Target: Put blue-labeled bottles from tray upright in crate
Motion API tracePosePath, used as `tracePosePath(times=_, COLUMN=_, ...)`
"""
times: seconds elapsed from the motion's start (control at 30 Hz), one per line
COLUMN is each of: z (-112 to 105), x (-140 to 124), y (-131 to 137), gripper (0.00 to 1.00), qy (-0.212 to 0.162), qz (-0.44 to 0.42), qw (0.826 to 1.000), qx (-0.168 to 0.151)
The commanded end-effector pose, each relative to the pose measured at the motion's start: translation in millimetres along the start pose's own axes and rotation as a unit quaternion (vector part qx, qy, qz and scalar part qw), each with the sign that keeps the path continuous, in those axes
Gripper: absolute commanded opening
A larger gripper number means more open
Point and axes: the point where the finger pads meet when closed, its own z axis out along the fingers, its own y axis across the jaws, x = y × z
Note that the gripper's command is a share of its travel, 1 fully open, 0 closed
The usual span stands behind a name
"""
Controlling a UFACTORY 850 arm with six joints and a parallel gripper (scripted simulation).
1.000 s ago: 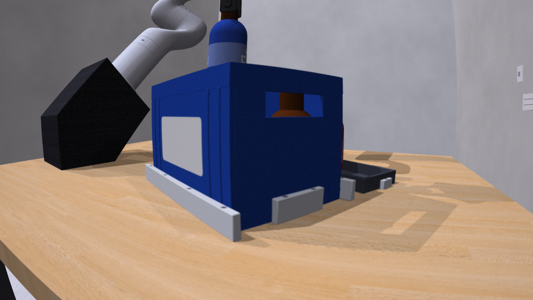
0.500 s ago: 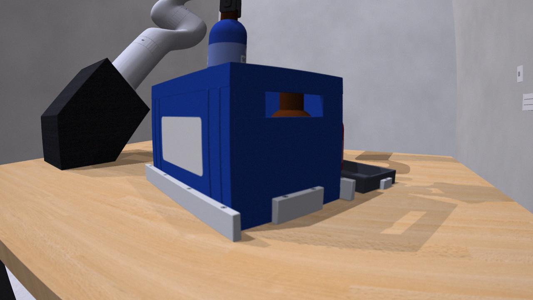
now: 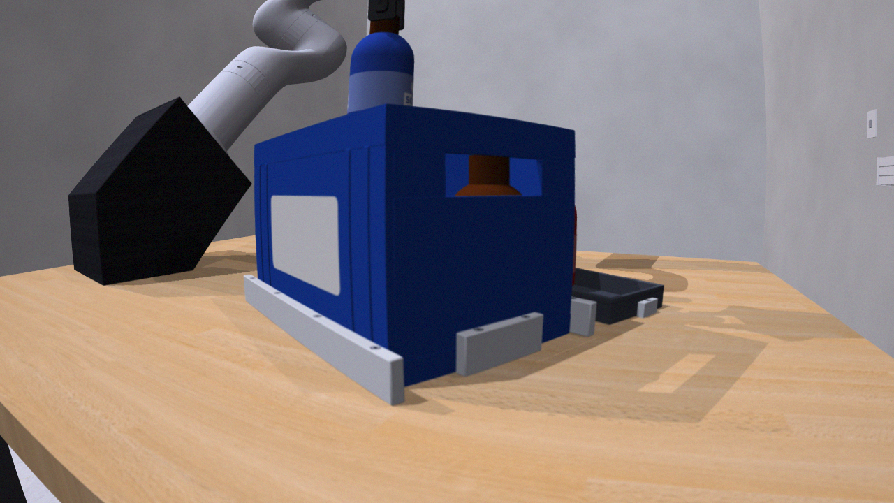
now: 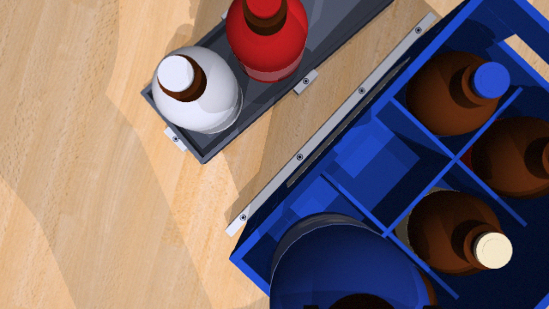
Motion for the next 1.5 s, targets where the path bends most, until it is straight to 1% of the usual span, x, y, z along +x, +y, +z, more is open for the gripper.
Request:
tracePosePath(times=0.0, z=-1, x=1, y=1, gripper=0.0, qy=0.001, qz=0.0, qw=1.0, qx=-0.001)
tracePosePath(times=1.0, z=5, x=1, y=1, gripper=0.0, qy=0.001, qz=0.0, qw=1.0, qx=-0.001)
tracePosePath(times=1.47, z=13, x=1, y=1, gripper=0.0, qy=0.001, qz=0.0, qw=1.0, qx=-0.001)
